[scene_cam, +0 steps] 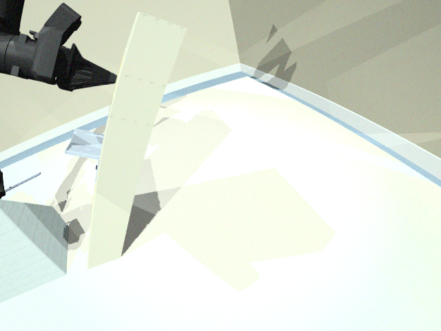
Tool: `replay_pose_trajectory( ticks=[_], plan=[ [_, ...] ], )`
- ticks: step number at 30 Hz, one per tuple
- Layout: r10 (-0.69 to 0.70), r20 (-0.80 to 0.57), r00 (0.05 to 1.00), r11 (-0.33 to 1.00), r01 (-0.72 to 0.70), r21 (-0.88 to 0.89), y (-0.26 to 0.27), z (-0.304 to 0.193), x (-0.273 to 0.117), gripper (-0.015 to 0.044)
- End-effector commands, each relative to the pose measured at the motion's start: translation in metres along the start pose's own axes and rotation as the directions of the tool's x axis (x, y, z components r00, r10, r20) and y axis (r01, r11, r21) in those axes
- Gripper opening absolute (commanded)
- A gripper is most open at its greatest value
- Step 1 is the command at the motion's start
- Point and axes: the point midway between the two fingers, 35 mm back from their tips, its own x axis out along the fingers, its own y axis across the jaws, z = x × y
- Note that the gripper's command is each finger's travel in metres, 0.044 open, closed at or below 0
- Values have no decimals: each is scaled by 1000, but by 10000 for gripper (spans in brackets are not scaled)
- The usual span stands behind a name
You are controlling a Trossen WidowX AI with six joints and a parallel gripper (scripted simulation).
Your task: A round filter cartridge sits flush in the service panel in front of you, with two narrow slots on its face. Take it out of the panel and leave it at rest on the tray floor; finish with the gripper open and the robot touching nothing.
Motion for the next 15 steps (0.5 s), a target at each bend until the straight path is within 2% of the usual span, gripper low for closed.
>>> replay_pose_trajectory(
  ticks=[1,15],
  plan=[
    [-2,-2,1000,1000,2,4,0,-1,0,91],
    [-2,-2,1000,1000,2,4,0,-1,4,91]
  ],
)
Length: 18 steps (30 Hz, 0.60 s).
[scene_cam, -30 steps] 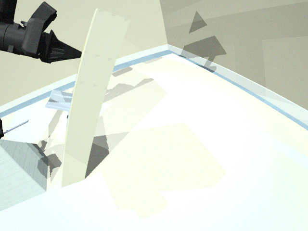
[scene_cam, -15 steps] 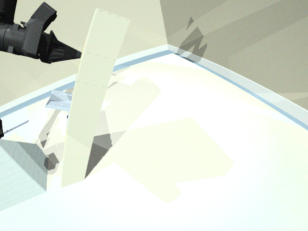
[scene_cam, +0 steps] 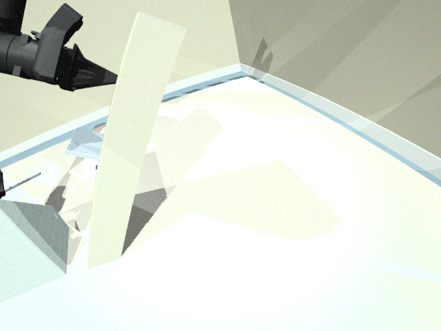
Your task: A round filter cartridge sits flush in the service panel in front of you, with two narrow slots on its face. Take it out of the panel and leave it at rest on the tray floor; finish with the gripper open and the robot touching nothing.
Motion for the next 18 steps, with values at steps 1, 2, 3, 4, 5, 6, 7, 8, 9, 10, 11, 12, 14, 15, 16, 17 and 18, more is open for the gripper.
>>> replay_pose_trajectory(
  ticks=[1,2,3,4,5,6,7,8,9,10,11,12,14,15,16,17,18],
  plan=[
    [-3,-2,1000,1000,3,5,0,-1,1,91],
    [-3,-2,1000,1000,3,5,0,-1,2,91],
    [-3,-2,1000,1000,3,5,0,-1,2,91],
    [-3,-2,1000,1000,3,5,0,-1,4,91],
    [-3,-2,1000,1000,3,5,0,-1,5,91],
    [-2,-1,1000,1000,2,5,0,-1,7,91],
    [-2,-1,1000,1000,2,5,0,-1,8,91],
    [-2,-1,1000,1000,2,5,0,-1,8,91],
    [-2,-1,1000,1000,2,5,0,-1,8,91],
    [-2,-1,1000,1000,2,5,0,-1,8,91],
    [-2,-1,1000,1000,2,5,0,-1,8,91],
    [-2,-1,1000,1000,2,5,0,-1,9,91],
    [-2,-1,1000,1000,2,5,0,-1,9,91],
    [-2,-1,1000,1000,2,5,0,-1,10,91],
    [-2,-1,1000,1000,2,5,0,-1,10,91],
    [-2,-1,1000,1000,2,5,0,-1,10,91],
    [-2,-1,1000,1000,2,5,0,-1,11,91]
  ],
)
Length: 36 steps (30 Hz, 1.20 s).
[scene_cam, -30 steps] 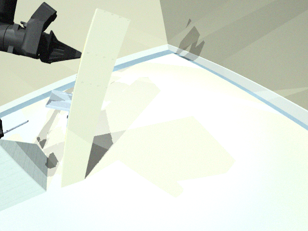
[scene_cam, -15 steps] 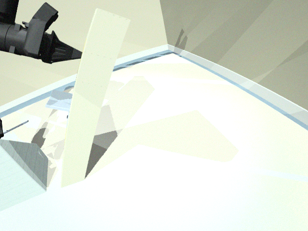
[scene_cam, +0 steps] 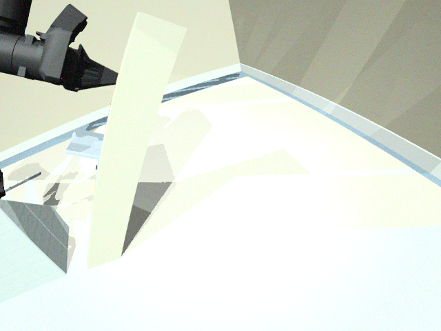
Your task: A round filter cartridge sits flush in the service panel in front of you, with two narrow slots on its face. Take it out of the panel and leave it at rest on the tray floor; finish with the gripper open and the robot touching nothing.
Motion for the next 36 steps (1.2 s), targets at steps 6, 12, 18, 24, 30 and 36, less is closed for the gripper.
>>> replay_pose_trajectory(
  ticks=[6,12,18,24,30,36],
  plan=[
    [-3,-5,1000,1000,3,3,0,-2,6,91],
    [-3,-5,1000,1000,3,3,0,-2,7,91],
    [1,2,1000,1000,-1,2,0,0,3,51],
    [1,2,1000,1000,-1,2,0,0,3,0],
    [-2,-3,1000,991,2,133,0,-1,6,0],
    [-2,-5,1000,943,4,331,0,-2,8,0]
  ],
)
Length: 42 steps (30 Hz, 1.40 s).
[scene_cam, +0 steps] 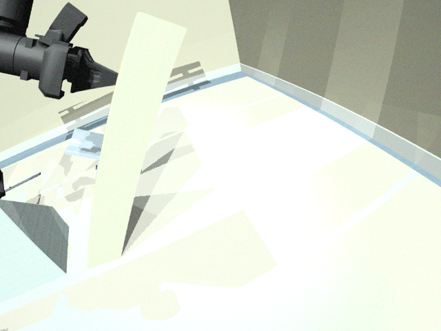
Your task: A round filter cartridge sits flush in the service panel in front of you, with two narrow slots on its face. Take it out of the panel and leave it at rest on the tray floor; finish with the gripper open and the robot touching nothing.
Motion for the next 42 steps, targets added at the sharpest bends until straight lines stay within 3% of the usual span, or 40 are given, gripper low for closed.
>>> replay_pose_trajectory(
  ticks=[1,10,19,31,42],
  plan=[
    [-4,-9,1000,988,5,153,0,-2,5,0],
    [-4,-9,1000,893,8,449,0,-2,6,0],
    [-4,-9,1000,711,9,703,0,-2,7,0],
    [-4,-9,1000,364,10,931,0,-2,6,0],
    [-4,-9,1000,-12,9,1000,0,-2,6,0]
  ],
)
